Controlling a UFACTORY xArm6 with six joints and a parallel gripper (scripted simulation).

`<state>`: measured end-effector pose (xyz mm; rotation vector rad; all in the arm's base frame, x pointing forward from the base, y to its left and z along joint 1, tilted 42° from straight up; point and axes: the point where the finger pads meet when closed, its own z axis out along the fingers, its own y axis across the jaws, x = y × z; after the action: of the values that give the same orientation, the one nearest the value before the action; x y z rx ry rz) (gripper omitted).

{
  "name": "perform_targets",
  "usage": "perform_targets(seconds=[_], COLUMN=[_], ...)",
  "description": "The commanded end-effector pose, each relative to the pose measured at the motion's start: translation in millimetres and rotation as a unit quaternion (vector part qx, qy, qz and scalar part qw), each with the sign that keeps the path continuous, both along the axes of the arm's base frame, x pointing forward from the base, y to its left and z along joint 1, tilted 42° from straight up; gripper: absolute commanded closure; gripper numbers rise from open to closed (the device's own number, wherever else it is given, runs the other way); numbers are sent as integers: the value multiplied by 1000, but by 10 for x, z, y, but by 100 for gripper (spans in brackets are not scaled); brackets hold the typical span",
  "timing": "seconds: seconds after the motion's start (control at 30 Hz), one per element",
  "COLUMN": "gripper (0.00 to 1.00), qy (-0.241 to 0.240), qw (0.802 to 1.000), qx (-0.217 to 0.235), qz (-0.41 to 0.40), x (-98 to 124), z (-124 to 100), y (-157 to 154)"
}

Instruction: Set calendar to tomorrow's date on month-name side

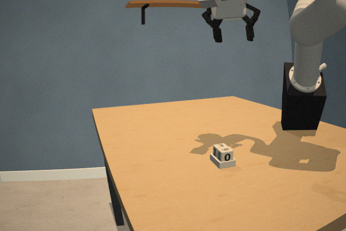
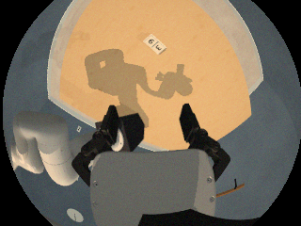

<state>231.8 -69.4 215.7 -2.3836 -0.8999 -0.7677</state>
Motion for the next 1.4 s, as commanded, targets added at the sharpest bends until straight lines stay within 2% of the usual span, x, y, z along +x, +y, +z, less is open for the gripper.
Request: perform_targets(seconds=[0.0,0.6,0.73,0.97,1.1,1.13,1.3,1.33,1.37], gripper=[0,0,0,0,0,0,0,0,0], qy=[-1,-5,-66,-125,-133,-158,-181,-199,-199], qw=[1000,1000,995,983,980,971,961,950,950], qx=[-1,-3,-30,-59,-63,-79,-95,-110,-110], qz=[0,4,63,124,132,161,188,213,213], x=[4,28,352,652,687,804,896,961,961], z=[7,-2,-128,-287,-310,-403,-501,-596,-596], y=[-7,2,162,393,427,562,698,824,824])
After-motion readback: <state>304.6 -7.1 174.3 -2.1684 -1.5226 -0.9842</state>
